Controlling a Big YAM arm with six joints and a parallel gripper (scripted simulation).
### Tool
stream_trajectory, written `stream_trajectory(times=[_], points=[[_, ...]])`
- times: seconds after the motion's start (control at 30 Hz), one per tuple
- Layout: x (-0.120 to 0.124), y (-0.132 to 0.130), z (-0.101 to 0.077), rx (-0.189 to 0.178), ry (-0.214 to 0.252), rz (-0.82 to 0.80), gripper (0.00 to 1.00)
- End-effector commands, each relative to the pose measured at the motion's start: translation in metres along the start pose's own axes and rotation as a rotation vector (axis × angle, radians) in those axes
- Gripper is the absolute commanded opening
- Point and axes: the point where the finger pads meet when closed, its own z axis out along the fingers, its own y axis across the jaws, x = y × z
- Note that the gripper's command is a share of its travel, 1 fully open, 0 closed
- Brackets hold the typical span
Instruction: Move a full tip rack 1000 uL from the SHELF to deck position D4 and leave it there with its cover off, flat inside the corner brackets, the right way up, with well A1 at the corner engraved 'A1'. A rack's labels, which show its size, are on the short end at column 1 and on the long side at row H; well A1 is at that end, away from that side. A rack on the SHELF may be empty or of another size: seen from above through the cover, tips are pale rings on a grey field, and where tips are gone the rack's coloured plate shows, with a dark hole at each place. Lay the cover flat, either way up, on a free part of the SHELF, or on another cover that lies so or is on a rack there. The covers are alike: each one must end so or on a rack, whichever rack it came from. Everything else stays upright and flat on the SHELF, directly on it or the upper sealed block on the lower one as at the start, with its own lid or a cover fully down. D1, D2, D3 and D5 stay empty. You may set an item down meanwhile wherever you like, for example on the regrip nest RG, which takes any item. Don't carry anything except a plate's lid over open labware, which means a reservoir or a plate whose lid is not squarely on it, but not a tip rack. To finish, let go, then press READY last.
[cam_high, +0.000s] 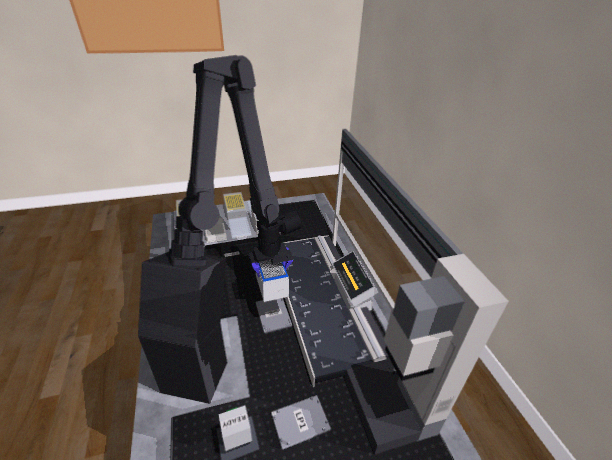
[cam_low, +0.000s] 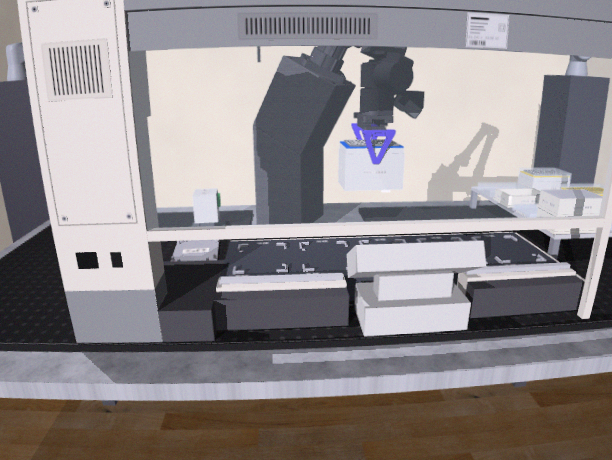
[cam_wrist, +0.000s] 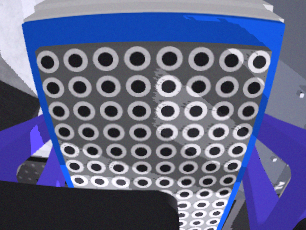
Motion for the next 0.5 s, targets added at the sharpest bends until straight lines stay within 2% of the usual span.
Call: stream_trajectory(times=[0.0, 0.17, 0.2, 0.23, 0.47], points=[[-0.007, -0.007, 0.005, 0.019, -0.011, -0.007, 0.00], [-0.007, -0.006, 0.010, 0.018, -0.011, -0.006, 0.00], [-0.009, -0.008, 0.008, 0.032, -0.016, -0.011, 0.00], [-0.005, -0.003, 0.014, 0.013, -0.009, -0.004, 0.00], [-0.006, -0.003, 0.025, 0.014, -0.010, -0.005, 0.00]])
